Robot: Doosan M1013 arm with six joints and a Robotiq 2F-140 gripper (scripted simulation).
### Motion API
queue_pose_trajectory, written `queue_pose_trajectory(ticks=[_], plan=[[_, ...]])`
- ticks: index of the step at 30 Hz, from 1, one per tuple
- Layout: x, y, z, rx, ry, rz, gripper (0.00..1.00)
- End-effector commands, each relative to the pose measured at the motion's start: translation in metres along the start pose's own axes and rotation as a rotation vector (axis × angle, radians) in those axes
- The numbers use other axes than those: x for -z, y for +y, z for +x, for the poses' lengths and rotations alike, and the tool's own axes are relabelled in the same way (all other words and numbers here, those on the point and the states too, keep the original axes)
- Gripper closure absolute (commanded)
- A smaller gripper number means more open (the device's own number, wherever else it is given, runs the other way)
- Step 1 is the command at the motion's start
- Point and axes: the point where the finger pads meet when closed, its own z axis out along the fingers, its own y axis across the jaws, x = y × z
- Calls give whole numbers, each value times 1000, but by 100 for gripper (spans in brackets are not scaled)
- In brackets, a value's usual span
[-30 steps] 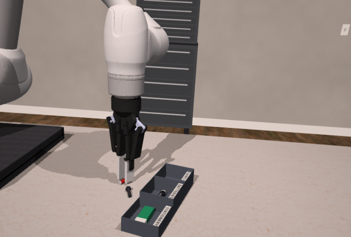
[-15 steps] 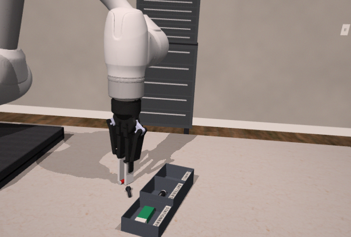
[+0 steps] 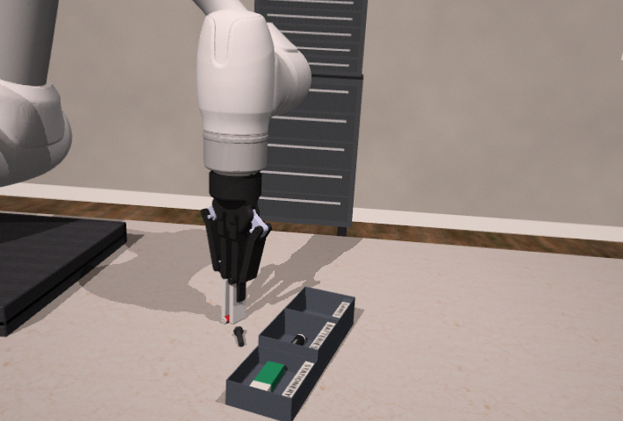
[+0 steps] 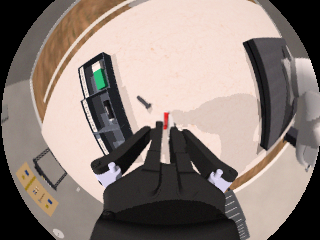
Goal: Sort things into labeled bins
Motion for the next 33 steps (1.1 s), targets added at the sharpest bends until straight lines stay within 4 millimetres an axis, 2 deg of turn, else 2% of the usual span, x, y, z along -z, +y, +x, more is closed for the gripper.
queue_pose_trajectory(ticks=[1,16,33], plan=[[0,0,0,0,0,0,97],[0,0,0,0,0,0,97],[50,0,0,0,0,0,97]])
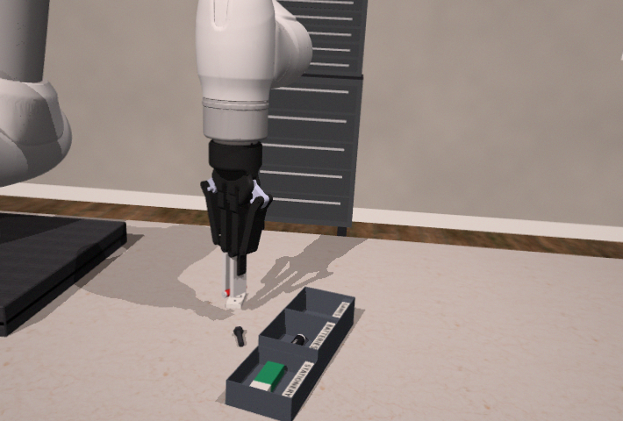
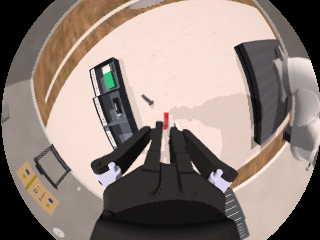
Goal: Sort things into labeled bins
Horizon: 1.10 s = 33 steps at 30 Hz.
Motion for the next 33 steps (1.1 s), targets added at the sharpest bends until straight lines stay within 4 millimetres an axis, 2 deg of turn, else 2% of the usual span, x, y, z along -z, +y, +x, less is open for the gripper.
queue_pose_trajectory(ticks=[1,3,16,20,25,27,32,33], plan=[[10,0,0,0,0,0,97],[17,0,0,0,0,0,97],[17,0,0,0,0,0,97],[23,0,0,0,0,0,97],[23,-30,4,0,0,0,97],[23,-30,4,0,0,0,97],[23,-58,7,0,0,0,97],[23,-63,8,50,0,0,97]])
